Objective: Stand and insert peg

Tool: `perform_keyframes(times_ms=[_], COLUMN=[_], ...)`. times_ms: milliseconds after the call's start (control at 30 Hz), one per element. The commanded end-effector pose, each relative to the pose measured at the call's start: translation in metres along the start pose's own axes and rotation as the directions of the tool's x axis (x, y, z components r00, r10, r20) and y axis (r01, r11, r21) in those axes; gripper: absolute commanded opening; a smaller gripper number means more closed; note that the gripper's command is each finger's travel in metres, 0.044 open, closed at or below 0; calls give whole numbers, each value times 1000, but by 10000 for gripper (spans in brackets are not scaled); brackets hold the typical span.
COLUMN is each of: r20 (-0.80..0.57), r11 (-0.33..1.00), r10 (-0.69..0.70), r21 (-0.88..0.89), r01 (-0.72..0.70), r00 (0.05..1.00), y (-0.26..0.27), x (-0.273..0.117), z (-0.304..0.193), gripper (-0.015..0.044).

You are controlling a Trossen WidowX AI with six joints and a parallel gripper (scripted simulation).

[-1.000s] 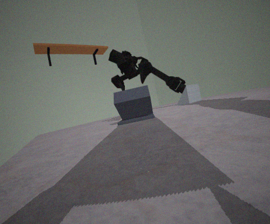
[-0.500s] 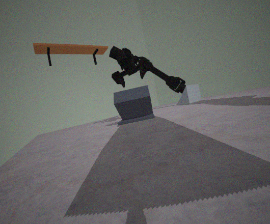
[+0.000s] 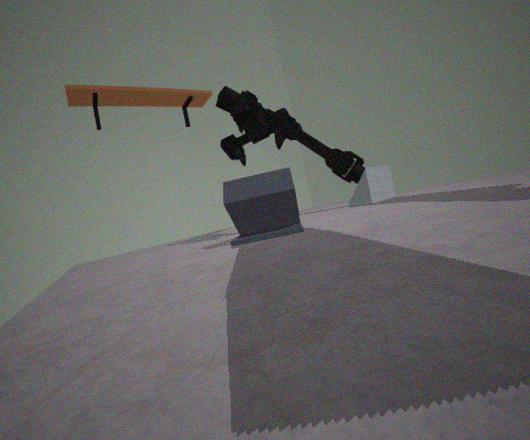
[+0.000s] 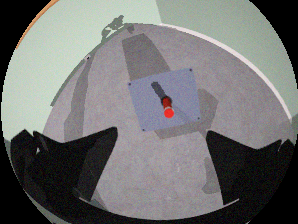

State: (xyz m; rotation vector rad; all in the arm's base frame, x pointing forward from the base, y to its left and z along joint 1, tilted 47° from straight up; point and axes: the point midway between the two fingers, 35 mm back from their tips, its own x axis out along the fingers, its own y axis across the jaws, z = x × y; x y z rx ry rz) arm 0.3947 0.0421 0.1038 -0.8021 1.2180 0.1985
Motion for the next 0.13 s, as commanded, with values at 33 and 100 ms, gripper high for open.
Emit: perform_keyframes(times_ms=[33, 100], r20=[9, 9], r11=[1000, 1000], r10=[-8, -8], r21=[5, 5], r01=[8, 8], r00=[1000, 1000], y=[-2, -2], x=[-6, -6], z=[2, 2], gripper=[440, 440])
